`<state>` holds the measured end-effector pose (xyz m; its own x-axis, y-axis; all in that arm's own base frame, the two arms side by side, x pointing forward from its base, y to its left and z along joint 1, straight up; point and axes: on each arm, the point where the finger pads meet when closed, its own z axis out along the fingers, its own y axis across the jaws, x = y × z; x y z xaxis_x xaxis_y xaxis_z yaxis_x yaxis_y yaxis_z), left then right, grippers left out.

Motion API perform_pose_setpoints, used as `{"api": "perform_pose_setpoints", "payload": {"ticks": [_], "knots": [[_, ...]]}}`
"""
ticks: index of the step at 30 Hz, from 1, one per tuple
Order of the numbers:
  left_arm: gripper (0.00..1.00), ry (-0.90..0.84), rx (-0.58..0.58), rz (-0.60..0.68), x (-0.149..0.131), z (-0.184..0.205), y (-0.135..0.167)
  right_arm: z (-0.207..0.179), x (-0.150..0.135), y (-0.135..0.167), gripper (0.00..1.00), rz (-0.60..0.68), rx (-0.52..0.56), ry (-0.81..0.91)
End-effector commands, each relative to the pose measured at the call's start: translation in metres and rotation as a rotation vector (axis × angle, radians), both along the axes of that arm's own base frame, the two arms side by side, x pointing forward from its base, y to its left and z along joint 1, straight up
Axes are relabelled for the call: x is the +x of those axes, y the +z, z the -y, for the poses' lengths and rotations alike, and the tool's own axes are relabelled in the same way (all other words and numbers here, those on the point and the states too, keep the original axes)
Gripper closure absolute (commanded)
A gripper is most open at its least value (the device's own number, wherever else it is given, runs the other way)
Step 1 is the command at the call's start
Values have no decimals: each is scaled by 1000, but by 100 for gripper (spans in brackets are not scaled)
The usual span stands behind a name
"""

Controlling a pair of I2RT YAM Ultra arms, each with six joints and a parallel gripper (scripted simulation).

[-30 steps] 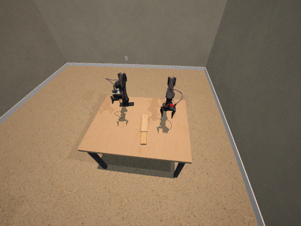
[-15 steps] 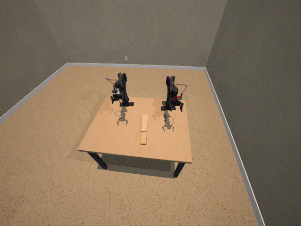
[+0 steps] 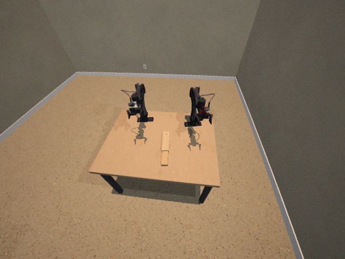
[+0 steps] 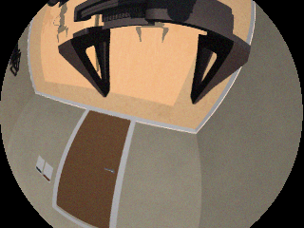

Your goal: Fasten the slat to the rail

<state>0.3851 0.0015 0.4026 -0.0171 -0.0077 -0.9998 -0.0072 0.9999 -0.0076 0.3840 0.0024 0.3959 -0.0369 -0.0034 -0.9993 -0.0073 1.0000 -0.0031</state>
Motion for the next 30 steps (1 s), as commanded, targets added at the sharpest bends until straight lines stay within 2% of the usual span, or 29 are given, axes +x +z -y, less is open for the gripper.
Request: {"api": "perform_pose_setpoints", "payload": {"ticks": [1, 15, 28, 30], "knots": [[0, -1, 15, 41, -7, -2, 10, 1, -3, 16, 0, 49, 3, -7], [0, -7, 8, 30, -5, 1, 9, 3, -6, 22, 0, 62, 10, -14], [0, -7, 8, 30, -5, 1, 9, 14, 11, -55, 0, -183, 141, -58], [0, -7, 8, 30, -5, 1, 9, 14, 11, -55, 0, -183, 141, -58]]}}
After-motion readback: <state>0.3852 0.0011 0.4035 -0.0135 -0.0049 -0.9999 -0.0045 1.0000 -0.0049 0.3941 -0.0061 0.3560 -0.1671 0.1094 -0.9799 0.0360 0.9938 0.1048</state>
